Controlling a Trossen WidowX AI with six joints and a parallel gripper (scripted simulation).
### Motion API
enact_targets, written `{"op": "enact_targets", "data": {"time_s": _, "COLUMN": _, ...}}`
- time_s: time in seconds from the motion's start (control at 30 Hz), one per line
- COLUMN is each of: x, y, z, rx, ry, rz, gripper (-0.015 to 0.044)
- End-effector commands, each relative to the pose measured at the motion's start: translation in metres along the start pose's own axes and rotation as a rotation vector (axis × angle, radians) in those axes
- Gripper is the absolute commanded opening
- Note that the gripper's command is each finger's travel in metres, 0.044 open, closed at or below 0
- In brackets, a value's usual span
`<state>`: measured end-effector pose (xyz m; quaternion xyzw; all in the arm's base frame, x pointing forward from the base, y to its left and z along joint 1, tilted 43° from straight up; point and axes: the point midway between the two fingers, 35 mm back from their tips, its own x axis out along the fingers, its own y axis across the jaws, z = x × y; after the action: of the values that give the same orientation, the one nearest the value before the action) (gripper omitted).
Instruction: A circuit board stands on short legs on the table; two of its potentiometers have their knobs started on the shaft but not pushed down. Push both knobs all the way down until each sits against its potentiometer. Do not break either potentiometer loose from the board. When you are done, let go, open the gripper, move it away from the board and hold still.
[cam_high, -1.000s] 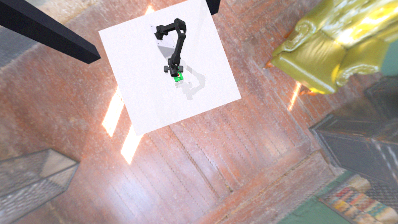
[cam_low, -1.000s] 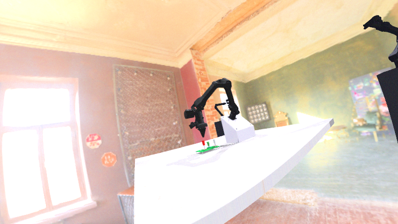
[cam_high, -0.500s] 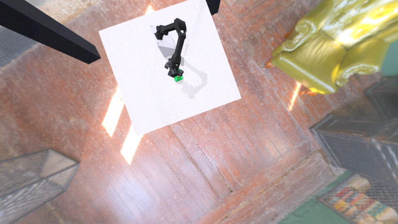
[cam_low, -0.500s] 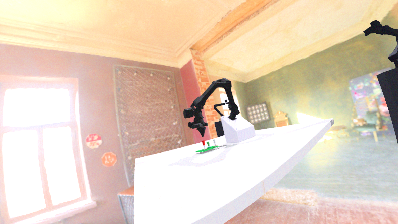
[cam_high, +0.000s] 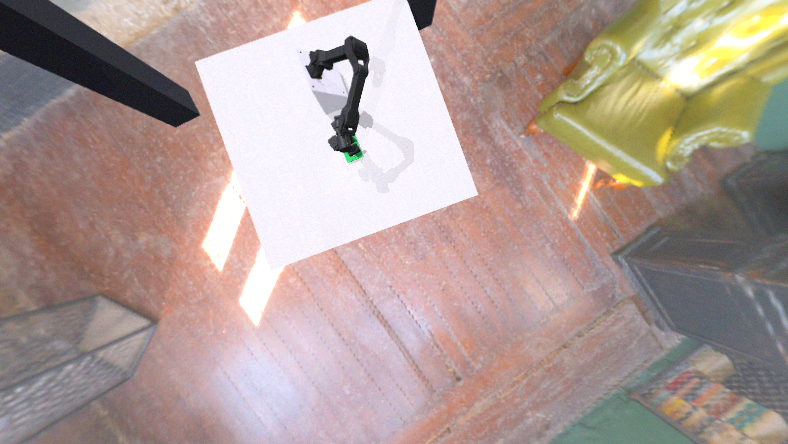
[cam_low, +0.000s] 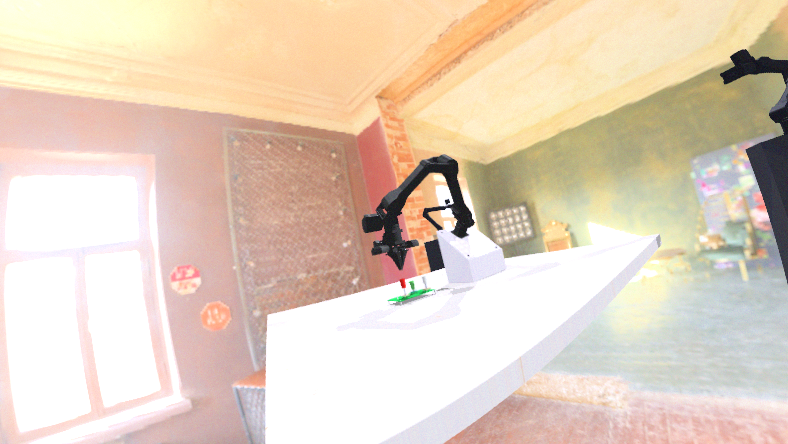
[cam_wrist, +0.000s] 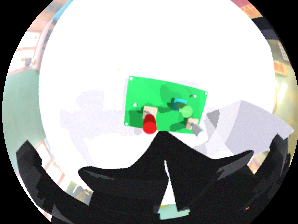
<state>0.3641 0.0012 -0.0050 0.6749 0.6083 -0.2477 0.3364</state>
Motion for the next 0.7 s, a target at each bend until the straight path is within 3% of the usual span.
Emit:
{"op": "enact_targets", "data": {"time_s": 0.0, "x": -0.0018, "y": 0.0023, "z": -0.0014, "rx": 0.157, "ry": 0.005, "rz": 0.0, "gripper": 0.0}}
{"op": "enact_targets", "data": {"time_s": 0.67, "x": -0.0091, "y": 0.0087, "z": -0.0056, "rx": 0.855, "ry": 0.009, "rz": -0.007, "gripper": 0.0}}
